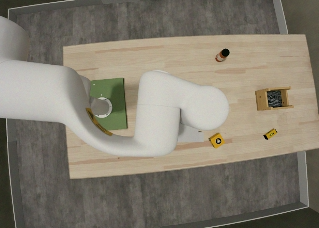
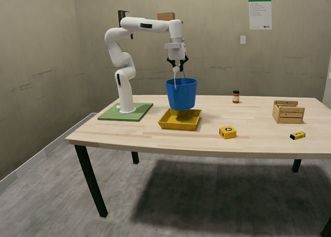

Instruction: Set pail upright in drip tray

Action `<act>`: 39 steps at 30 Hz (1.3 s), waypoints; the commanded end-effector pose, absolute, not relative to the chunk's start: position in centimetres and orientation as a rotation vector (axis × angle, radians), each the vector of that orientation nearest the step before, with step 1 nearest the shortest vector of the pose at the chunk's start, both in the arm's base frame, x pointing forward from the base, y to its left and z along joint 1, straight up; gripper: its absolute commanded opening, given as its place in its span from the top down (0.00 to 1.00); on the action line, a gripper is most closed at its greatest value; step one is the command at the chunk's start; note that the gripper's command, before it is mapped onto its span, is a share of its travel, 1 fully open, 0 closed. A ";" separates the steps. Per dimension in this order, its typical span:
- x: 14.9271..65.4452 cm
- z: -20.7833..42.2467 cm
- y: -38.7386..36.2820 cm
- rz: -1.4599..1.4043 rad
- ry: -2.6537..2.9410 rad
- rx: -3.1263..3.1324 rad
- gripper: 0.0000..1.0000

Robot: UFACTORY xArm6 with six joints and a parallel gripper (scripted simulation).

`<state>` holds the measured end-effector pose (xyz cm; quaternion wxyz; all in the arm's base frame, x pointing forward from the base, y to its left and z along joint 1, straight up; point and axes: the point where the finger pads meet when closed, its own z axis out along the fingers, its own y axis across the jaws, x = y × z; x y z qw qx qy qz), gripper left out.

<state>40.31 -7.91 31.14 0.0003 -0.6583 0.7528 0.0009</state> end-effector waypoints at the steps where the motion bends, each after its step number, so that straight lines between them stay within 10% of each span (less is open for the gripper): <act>1: 40.4 31.3 -8.6 -0.003 2.362 -2.066 1.00; 39: 40.4 31.3 -13.4 -0.003 2.362 -2.066 1.00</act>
